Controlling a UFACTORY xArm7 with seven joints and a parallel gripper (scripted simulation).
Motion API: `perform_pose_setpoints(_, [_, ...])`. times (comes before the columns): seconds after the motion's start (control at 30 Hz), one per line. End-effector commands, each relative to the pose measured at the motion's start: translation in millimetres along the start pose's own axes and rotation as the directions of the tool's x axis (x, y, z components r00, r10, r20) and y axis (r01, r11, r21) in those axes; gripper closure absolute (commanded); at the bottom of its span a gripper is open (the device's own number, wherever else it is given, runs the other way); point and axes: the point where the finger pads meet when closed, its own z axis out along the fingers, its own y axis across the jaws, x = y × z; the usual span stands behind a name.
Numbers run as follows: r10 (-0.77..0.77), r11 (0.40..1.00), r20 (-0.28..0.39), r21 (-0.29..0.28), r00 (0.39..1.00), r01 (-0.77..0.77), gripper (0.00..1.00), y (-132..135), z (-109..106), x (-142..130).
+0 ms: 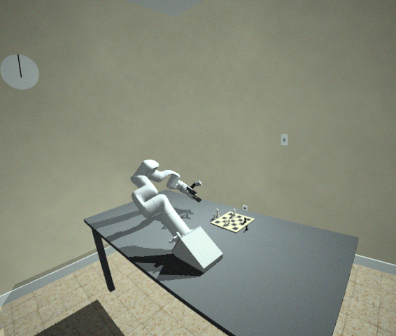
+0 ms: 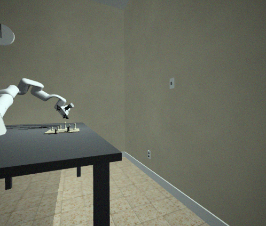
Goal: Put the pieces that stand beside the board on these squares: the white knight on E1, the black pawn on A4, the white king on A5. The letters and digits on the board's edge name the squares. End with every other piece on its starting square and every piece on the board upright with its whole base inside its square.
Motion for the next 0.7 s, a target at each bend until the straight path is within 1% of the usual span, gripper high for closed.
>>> perform_pose_setpoints(0.0, [0.005, 1.000, 0.001, 0.002, 1.000, -0.005, 0.00, 1, -1, 1])
perform_pose_setpoints(0.07, [0.111, 0.993, -0.034, -0.032, 0.993, -0.112, 0.00, -4, -8, -3])
perform_pose_setpoints(0.37, [0.111, 0.993, -0.034, -0.032, 0.993, -0.112, 0.00, -4, -8, -3])
perform_pose_setpoints(0.43, [0.212, 0.975, -0.074, -0.054, 0.975, -0.216, 0.00, -9, -15, -6])
perform_pose_setpoints(0.67, [0.212, 0.975, -0.074, -0.054, 0.975, -0.216, 0.00, -9, -15, -6])
